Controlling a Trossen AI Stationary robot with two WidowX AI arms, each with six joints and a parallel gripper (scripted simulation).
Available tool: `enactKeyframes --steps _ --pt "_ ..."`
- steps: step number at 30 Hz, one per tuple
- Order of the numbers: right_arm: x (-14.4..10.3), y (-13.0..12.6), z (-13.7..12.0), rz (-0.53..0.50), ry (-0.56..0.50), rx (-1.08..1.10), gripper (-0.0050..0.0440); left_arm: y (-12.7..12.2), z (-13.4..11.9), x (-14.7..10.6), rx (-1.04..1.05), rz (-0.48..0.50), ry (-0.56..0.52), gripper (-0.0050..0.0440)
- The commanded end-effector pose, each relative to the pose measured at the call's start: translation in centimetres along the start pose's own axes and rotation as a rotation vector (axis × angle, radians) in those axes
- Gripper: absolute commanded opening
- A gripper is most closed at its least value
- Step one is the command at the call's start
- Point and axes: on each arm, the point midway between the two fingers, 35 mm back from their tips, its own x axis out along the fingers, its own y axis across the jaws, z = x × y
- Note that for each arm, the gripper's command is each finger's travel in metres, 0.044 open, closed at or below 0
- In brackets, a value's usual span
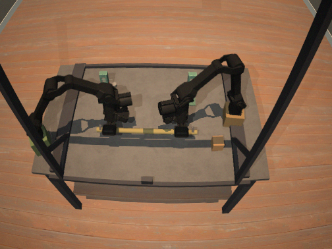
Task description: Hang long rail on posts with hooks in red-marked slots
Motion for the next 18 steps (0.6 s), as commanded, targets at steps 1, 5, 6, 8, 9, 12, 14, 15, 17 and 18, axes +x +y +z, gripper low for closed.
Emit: enactKeyframes --steps 1,5,6,8,9,12,14,15,17,18 --pt "-0.99 0.04 0.06 0.084 -0.027 -0.006 -0.0050 0.09 0.72 -1.25 0.011 -0.069 -0.029 -0.0050" --pt "-0.96 -0.17 0.04 0.151 -0.027 -0.008 -0.0050 0.28 0.74 -1.25 0.013 -0.130 -0.029 -0.0050" --pt "-0.96 -0.19 0.04 0.156 -0.027 -0.008 -0.0050 0.32 0.74 -1.25 0.013 -0.143 -0.029 -0.0050" --pt "-0.95 -0.21 0.03 0.165 -0.027 -0.008 -0.0050 0.32 0.74 -1.25 0.013 -0.143 -0.029 -0.0050" --pt "-0.95 -0.24 0.03 0.173 -0.027 -0.008 -0.0050 0.35 0.74 -1.24 0.013 -0.154 -0.029 -0.0050" --pt "-0.93 -0.30 0.01 0.196 -0.027 -0.008 -0.0050 0.44 0.75 -1.24 0.014 -0.183 -0.029 -0.0050" --pt "-0.93 -0.30 0.01 0.196 -0.027 -0.008 -0.0050 0.44 0.75 -1.24 0.014 -0.183 -0.029 -0.0050" --pt "-0.93 -0.30 0.01 0.196 -0.027 -0.008 -0.0050 0.44 0.75 -1.24 0.014 -0.183 -0.029 -0.0050" --pt "-0.93 -0.30 0.01 0.196 -0.027 -0.008 -0.0050 0.44 0.75 -1.24 0.014 -0.183 -0.029 -0.0050" --pt "-0.93 -0.30 0.01 0.196 -0.027 -0.008 -0.0050 0.44 0.75 -1.24 0.014 -0.183 -0.029 -0.0050"
